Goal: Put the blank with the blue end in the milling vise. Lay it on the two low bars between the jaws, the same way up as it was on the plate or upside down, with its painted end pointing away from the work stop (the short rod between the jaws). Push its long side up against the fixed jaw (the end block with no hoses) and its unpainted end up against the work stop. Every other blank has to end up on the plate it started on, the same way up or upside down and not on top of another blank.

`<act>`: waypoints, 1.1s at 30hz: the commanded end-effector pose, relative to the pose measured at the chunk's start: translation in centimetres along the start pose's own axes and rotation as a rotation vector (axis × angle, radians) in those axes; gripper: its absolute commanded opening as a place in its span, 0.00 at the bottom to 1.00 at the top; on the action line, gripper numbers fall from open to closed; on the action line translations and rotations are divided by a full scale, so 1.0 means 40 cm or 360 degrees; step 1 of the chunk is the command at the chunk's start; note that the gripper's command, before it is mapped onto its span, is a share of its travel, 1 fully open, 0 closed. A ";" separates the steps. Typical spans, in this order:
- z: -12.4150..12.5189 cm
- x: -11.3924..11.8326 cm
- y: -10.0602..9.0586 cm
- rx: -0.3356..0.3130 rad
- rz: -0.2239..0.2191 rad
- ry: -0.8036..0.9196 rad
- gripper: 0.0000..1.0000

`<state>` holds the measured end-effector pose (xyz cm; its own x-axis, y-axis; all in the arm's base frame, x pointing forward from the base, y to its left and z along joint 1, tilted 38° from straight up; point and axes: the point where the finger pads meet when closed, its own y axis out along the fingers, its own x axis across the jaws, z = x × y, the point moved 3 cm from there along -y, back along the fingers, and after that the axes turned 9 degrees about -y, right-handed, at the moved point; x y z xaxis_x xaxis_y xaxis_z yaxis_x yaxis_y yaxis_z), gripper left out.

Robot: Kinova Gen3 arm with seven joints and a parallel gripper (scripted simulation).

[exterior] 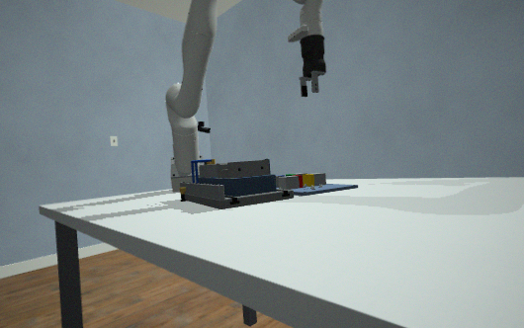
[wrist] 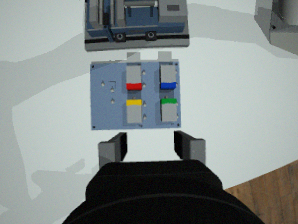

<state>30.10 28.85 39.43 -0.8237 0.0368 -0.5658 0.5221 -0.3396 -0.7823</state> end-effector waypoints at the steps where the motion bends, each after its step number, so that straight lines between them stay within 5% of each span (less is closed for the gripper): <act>1: 0.001 0.000 -0.003 -0.0005 0.0001 0.0000 1.00; 33: 0.008 0.001 -0.004 -0.0004 0.0001 0.0000 1.00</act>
<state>29.95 28.56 39.55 -0.8238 0.0370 -0.5657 0.5222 -0.3391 -0.7825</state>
